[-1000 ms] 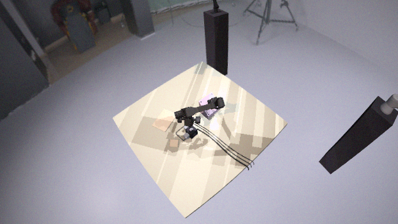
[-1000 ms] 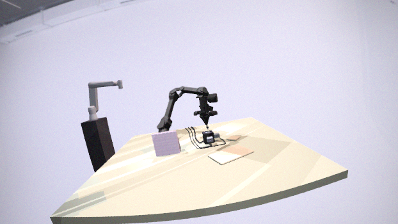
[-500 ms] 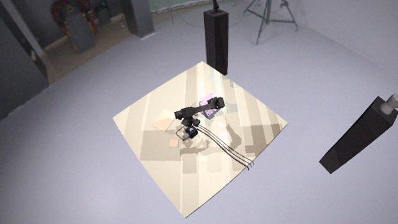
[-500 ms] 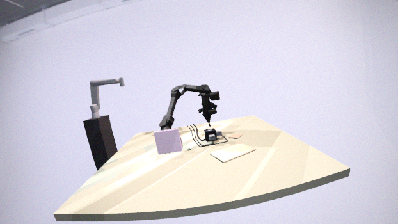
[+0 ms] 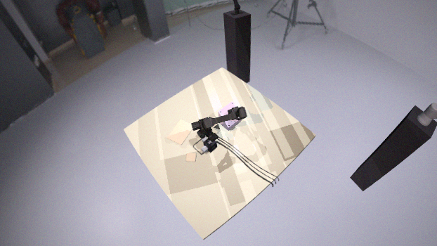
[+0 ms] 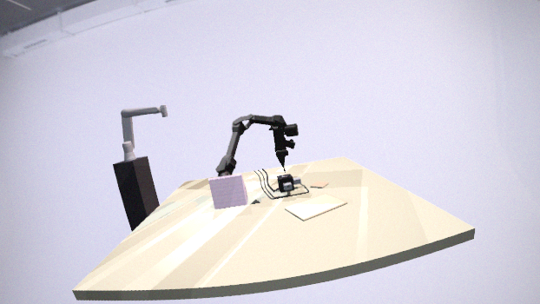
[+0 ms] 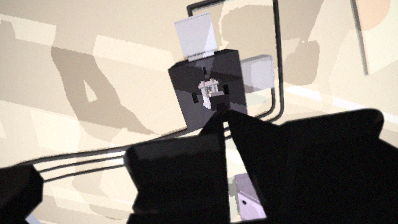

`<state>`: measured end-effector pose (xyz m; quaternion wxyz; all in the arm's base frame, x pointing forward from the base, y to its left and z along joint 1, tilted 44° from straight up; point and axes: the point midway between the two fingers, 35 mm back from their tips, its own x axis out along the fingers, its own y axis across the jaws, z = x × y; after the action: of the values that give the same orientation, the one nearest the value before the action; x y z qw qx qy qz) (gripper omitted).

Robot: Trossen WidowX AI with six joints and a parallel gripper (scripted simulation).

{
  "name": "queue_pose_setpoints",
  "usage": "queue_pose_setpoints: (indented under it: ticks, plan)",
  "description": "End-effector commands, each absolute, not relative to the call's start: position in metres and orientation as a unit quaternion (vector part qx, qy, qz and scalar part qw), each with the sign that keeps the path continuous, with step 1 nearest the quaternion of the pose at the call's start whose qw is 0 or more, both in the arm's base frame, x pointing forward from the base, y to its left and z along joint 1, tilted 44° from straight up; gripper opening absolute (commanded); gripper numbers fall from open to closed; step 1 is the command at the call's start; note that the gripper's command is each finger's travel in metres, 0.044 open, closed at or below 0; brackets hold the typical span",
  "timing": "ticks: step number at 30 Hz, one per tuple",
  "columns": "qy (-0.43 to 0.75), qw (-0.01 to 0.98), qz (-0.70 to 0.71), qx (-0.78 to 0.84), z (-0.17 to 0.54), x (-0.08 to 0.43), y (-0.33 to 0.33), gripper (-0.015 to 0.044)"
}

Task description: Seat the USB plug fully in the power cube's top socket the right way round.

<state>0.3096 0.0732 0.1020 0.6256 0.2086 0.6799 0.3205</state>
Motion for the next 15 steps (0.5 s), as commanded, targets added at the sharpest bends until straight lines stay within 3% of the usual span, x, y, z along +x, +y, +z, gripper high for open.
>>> queue_pose_setpoints:
  ticks: [1,15]
  plan:
    - [0.696,0.614,0.283,0.242,0.1019,0.3098,0.0731,0.0000]
    - [0.736,0.559,0.151,0.350,0.1019,0.3098,0.0731,0.0000]
